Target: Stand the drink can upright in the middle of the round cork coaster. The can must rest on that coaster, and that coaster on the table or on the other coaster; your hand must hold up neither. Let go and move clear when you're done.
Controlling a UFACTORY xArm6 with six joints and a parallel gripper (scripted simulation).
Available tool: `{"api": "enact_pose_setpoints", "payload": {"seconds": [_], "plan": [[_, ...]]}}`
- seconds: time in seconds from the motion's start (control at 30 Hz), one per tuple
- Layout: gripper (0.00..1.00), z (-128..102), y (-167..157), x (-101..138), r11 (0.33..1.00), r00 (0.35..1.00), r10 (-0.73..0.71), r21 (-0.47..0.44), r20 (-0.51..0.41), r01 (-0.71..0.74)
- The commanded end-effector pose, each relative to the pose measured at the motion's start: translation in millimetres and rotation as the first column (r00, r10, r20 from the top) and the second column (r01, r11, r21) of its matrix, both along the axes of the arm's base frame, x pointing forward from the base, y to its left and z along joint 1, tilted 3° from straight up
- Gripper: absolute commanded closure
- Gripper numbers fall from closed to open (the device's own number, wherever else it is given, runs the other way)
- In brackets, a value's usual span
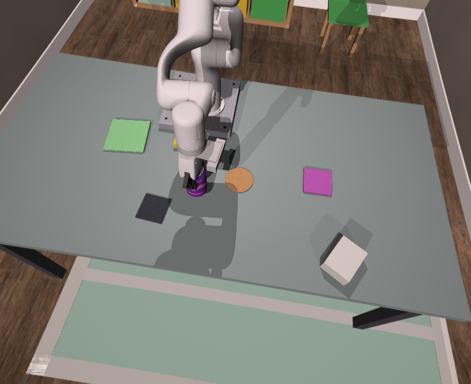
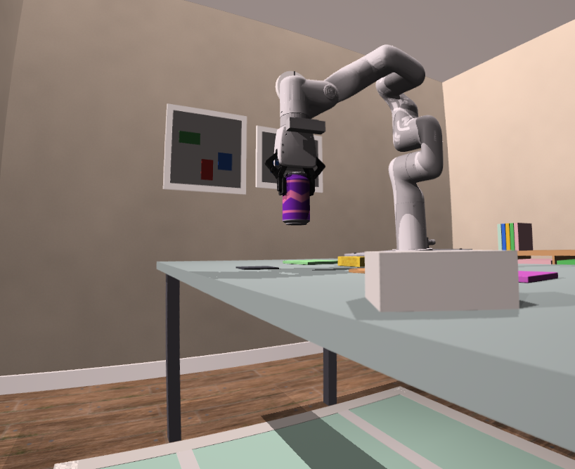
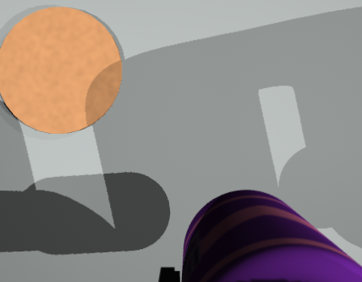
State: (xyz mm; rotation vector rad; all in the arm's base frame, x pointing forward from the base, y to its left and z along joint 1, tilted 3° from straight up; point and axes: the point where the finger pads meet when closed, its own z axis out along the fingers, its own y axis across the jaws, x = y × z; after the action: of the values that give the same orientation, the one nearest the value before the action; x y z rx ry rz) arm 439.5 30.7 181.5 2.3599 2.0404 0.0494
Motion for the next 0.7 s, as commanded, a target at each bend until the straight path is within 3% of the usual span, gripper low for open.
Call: {"api": "enact_pose_setpoints", "payload": {"seconds": [0.0,0.67], "plan": [[1.00,2,14,-7,1.000,1.000,-0.001,-0.001,0.006,0.001],[1.00,-2,85,-64,1.000,1.000,-0.001,-0.001,0.007,0.001]]}}
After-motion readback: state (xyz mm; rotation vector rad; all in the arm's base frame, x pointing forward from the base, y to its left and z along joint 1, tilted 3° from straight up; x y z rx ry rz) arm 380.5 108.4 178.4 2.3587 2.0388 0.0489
